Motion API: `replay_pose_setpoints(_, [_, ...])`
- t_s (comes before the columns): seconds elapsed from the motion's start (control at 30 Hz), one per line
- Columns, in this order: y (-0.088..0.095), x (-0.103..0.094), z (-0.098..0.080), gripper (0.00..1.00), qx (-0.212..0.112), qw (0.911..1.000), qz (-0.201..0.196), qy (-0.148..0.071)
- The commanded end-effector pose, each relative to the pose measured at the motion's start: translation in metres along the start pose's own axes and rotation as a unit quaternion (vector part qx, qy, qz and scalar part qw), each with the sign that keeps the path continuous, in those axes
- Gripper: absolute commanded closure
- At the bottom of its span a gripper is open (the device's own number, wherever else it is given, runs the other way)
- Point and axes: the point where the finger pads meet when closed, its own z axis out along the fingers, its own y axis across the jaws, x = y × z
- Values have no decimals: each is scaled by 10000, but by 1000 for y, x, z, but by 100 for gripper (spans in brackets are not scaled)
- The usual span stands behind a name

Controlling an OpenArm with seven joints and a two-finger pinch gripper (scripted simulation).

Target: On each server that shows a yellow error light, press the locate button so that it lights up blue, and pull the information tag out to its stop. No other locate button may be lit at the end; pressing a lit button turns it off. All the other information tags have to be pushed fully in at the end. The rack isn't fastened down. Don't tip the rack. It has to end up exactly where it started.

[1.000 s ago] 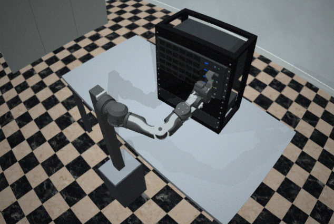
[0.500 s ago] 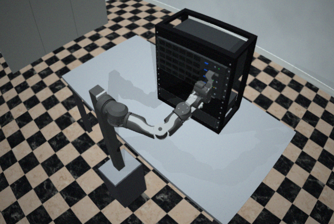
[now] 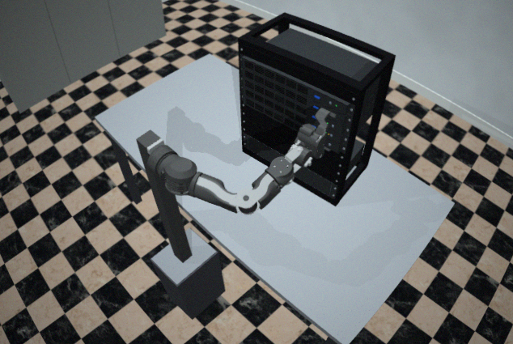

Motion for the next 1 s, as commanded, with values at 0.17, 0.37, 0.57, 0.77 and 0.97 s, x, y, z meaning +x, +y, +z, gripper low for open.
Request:
replay_pose_setpoints(0.17, [1,0,0,0,9,10000,0,12])
replay_pose_setpoints(0.37, [5,0,0,0,11,10000,3,5])
replay_pose_setpoints(0.57, [35,0,0,0,13,10000,2,4])
replay_pose_setpoints(0.77, [44,1,0,0,11,10000,-2,11])
replay_pose_setpoints(0.97, [44,1,0,0,11,10000,-2,11])
